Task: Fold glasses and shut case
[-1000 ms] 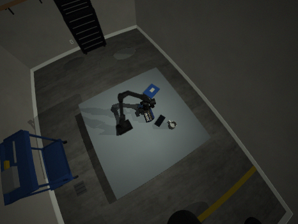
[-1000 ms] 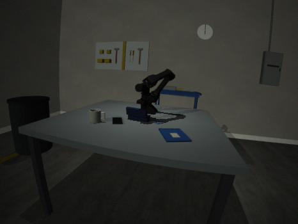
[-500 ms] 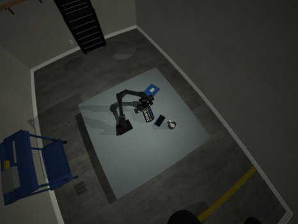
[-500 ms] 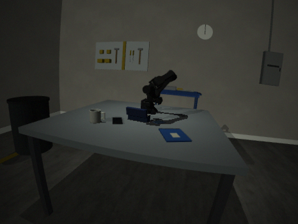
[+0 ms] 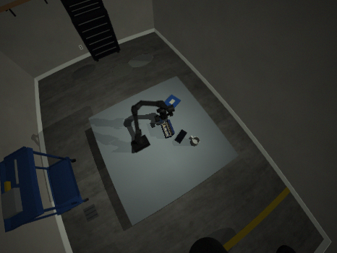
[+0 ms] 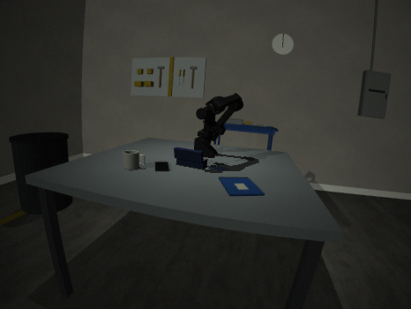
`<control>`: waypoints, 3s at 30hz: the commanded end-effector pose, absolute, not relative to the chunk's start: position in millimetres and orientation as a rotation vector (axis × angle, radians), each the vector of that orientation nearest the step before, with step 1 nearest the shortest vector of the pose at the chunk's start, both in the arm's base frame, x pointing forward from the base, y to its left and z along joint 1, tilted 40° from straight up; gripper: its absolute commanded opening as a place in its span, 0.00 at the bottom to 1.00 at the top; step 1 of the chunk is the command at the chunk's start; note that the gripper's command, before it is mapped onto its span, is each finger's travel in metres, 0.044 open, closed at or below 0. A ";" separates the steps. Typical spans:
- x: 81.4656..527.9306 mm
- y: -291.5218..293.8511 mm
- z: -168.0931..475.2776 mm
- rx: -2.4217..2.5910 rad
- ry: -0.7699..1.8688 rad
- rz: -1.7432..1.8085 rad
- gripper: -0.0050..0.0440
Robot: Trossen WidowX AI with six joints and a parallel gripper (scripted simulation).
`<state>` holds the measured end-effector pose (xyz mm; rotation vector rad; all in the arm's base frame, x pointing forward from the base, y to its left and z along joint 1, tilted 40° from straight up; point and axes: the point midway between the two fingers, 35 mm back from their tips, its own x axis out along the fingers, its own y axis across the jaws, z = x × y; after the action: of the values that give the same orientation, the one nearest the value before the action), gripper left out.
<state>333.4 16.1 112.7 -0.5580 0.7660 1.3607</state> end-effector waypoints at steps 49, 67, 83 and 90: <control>323.2 -33.2 79.0 -0.905 0.480 1.531 0.10; 297.8 -84.7 40.7 -1.294 0.067 1.688 0.10; 296.4 -56.9 -1.1 -1.331 0.022 1.699 0.10; 296.8 -54.6 -1.8 -1.331 0.022 1.699 0.10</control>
<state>297.7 -59.5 1.2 -1.3419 0.0217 1.6944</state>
